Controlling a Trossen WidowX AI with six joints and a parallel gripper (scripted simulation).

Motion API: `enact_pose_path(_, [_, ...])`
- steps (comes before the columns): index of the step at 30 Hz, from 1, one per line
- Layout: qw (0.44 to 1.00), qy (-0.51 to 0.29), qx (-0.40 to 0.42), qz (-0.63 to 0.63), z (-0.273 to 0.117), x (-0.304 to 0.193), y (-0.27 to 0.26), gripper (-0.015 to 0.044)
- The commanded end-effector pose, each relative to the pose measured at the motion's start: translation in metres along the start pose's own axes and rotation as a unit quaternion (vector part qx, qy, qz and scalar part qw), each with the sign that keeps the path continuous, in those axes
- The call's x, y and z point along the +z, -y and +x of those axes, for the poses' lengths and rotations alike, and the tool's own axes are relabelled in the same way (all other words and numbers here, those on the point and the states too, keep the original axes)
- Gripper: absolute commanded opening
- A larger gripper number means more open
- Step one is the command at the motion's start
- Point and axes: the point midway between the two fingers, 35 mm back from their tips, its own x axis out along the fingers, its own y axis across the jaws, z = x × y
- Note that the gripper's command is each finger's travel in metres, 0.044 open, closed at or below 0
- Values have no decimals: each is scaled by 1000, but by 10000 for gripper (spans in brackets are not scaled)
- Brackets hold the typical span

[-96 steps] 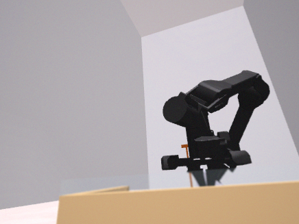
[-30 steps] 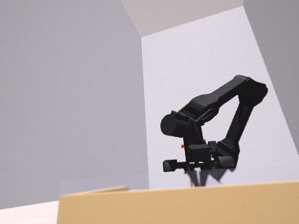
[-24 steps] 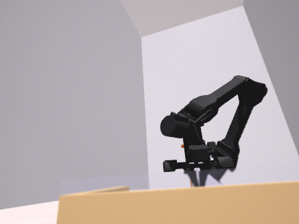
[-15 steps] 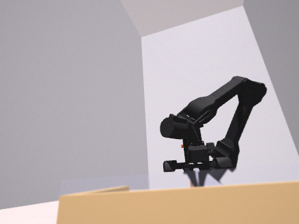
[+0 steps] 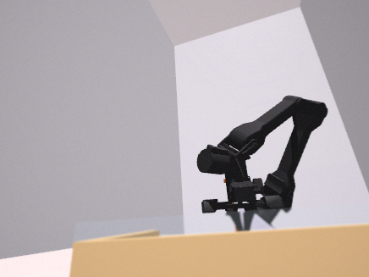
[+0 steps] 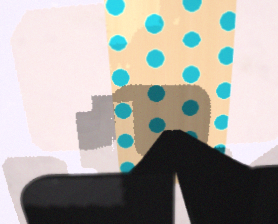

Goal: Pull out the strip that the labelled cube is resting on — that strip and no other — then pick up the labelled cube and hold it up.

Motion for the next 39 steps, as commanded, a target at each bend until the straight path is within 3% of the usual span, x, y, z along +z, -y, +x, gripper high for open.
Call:
enact_pose_path(1, [1000,-10,4,2,4,-11,-3,0])
enact_pose_path(18, [1000,-10,4,2,3,-33,-3,0])
enact_pose_path(23, [1000,-10,3,2,-39,-24,1,0])
enact_pose_path(26, [1000,-10,3,2,-42,-24,1,0])
enact_pose_path(30, [998,-10,4,-65,-41,-4,1,105])
enact_pose_path(39, [997,-9,4,-73,-42,28,-1,341])
